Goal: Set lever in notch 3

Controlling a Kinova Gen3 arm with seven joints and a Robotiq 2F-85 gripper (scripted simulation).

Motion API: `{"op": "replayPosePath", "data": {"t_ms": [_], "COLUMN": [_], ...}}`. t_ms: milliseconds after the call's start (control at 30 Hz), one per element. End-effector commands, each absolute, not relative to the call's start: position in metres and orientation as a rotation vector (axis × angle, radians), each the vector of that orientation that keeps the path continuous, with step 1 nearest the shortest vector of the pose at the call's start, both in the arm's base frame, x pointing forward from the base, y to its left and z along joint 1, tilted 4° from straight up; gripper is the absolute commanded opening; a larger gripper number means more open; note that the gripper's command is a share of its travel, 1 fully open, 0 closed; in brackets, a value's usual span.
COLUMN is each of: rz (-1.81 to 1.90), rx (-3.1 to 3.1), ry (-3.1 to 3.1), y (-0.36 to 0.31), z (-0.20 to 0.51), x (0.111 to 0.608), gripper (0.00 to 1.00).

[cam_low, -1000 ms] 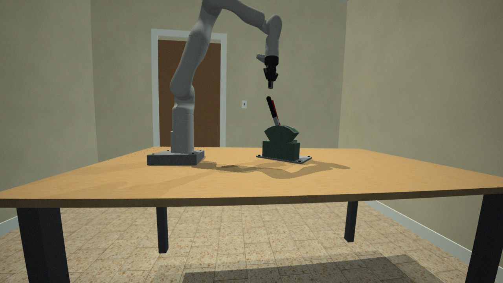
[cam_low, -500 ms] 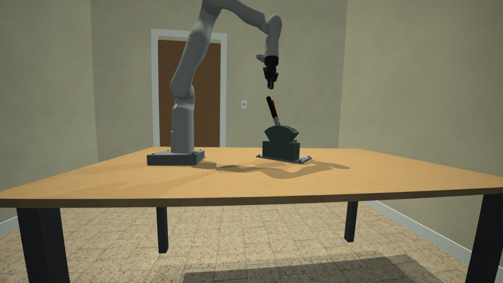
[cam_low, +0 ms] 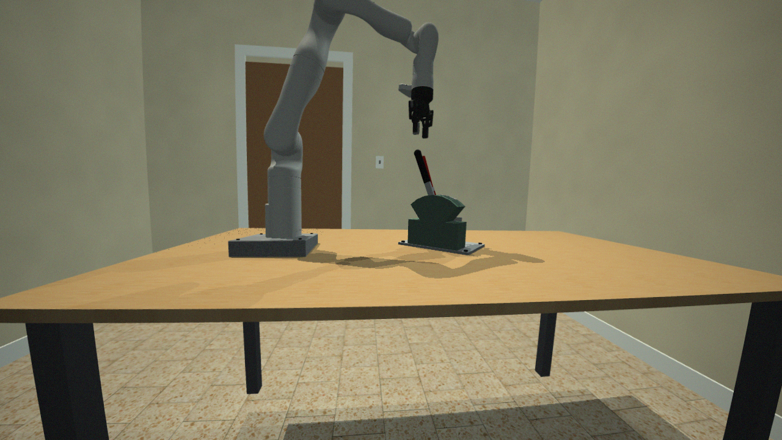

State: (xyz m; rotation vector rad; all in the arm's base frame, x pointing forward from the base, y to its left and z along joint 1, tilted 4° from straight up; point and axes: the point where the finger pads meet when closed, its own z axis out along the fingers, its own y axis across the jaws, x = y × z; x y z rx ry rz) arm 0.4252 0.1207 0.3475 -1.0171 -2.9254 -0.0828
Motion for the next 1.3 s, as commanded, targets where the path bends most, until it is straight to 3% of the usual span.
{"op": "replayPosePath", "data": {"t_ms": [0,1267], "rz": [-0.084,-0.084], "rx": [-1.018,-1.018], "ry": [-2.927,-2.927], "y": [0.1207,0.1213], "z": [0.3482,0.3387], "x": [0.4254,0.4253], "gripper": [0.98,0.98]}}
